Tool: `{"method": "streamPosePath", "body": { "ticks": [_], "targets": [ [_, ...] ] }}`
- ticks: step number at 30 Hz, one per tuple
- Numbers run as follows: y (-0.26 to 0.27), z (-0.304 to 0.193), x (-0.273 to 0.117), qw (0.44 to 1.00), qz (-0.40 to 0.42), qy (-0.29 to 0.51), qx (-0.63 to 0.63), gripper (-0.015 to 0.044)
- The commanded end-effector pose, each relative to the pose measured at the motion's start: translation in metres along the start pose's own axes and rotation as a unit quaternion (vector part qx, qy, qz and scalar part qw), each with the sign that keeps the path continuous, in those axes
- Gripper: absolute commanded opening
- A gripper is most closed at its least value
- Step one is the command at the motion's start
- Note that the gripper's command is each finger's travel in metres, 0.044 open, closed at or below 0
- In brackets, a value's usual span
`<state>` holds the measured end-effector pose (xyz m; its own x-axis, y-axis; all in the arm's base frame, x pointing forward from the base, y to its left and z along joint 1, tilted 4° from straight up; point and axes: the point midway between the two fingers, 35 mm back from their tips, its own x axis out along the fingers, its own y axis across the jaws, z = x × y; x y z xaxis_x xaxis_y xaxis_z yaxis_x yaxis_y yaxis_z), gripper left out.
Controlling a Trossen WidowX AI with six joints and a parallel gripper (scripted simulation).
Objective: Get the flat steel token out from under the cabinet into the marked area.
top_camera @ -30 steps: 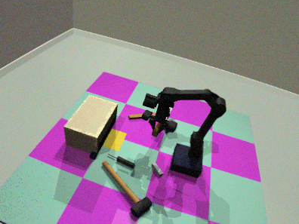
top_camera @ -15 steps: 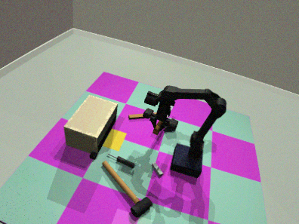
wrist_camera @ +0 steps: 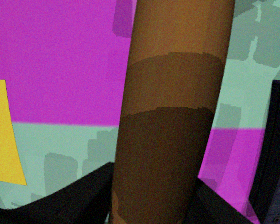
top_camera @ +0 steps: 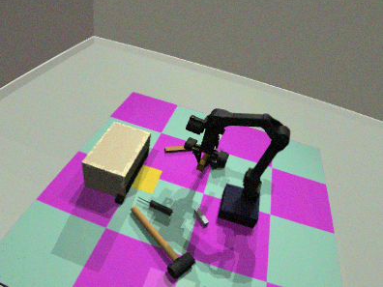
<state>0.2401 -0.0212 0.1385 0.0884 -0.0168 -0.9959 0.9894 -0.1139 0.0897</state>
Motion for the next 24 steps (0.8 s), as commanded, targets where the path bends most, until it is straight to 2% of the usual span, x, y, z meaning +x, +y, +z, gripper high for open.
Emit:
{"method": "streamPosePath", "body": {
  "ticks": [1,24],
  "targets": [
    [0.0000,0.0007,-0.0003,1.000,0.000,-0.003,-0.016,0.0000],
    [0.0000,-0.0001,-0.0004,0.994,-0.001,-0.005,-0.110,0.0000]
  ]
}}
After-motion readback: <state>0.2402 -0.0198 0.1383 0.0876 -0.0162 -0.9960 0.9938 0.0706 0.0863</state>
